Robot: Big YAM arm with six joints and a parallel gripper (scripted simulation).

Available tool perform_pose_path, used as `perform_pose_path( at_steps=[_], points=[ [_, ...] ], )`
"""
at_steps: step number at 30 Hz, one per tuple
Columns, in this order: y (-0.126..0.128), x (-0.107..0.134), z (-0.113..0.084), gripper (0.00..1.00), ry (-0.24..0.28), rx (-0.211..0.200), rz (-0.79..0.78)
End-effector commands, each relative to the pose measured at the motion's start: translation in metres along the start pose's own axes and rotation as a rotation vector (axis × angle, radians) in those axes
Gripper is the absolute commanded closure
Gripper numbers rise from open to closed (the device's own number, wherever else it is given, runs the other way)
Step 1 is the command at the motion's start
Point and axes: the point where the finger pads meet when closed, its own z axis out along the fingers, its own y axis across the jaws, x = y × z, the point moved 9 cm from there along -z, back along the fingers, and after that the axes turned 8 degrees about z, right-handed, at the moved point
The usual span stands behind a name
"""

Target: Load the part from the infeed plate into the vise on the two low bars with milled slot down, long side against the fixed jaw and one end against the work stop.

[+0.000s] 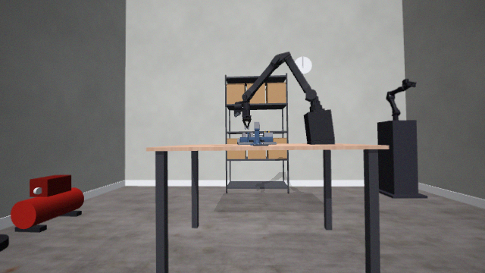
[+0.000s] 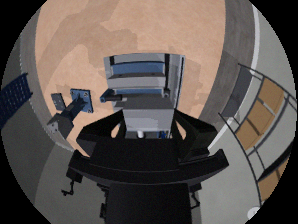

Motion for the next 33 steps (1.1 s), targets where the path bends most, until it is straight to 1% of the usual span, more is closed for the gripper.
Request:
perform_pose_path(
  at_steps=[1,17,22,33],
  points=[
    [0.0034,-0.0123,-0.008,1.0,-0.036,0.007,-0.001],
    [0.0053,-0.0055,-0.0041,1.0,-0.022,0.003,-0.001],
    [0.0044,-0.0091,-0.0066,1.0,-0.031,0.006,-0.002],
    [0.0052,-0.0065,-0.0054,1.0,-0.028,0.005,-0.002]
  ],
)
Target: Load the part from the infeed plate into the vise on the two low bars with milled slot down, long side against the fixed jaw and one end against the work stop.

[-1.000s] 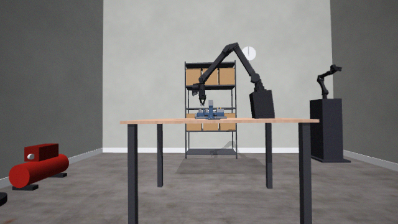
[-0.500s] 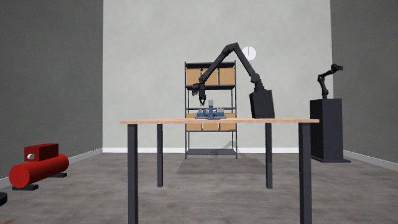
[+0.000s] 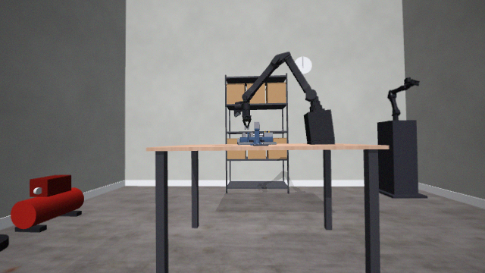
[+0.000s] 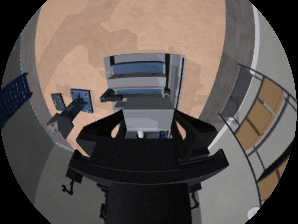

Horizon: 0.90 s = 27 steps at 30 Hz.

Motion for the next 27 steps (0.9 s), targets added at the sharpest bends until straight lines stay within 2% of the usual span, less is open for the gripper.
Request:
perform_pose_path(
  at_steps=[1,27],
  points=[
    [0.0047,-0.0062,-0.0058,1.0,-0.024,0.004,-0.001],
    [0.0052,-0.0061,-0.0065,1.0,-0.027,0.005,-0.002]
  ],
)
